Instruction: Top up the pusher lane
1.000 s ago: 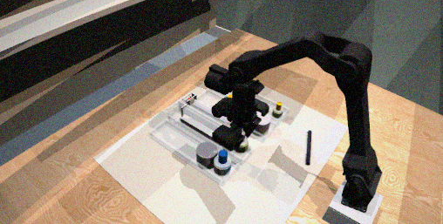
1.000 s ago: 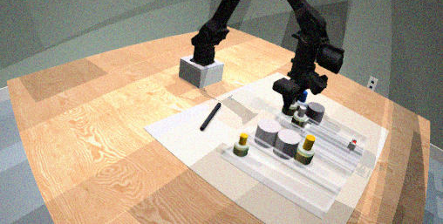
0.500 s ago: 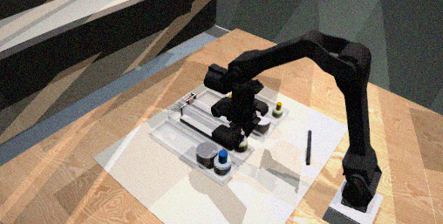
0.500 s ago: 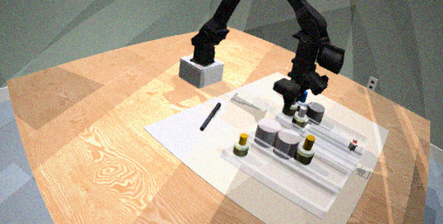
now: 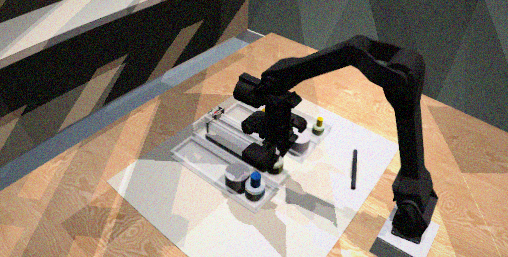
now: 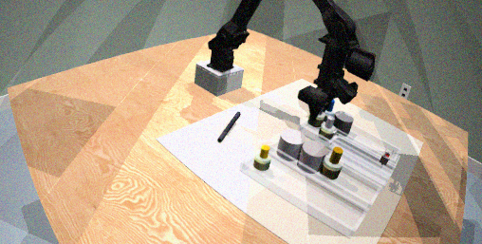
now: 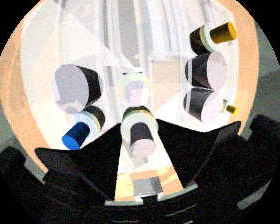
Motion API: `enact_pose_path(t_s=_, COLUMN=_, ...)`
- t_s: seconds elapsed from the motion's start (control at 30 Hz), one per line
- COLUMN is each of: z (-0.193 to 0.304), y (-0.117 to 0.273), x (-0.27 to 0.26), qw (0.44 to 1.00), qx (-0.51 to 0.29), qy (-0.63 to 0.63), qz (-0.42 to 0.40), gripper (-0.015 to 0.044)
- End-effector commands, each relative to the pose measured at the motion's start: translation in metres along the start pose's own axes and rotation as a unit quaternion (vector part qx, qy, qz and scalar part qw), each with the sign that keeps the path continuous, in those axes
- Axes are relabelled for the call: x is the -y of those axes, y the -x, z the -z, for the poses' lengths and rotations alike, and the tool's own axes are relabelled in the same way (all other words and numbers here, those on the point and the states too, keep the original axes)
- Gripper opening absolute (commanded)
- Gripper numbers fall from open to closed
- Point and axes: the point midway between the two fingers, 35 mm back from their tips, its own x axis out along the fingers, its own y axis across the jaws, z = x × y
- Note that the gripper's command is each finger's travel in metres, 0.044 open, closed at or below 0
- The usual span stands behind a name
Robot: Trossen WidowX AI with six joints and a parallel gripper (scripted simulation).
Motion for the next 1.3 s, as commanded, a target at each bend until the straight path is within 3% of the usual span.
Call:
enact_pose_path(t_s=0.0, z=-0.008, y=0.000, x=0.000, qw=1.000, qx=0.014, qy=0.003, qz=0.000, gripper=0.0000)
enact_pose_path(t_s=1.27, z=-0.007, y=-0.012, x=0.000, qw=1.000, qx=0.014, qy=0.003, qz=0.000, gripper=0.0000)
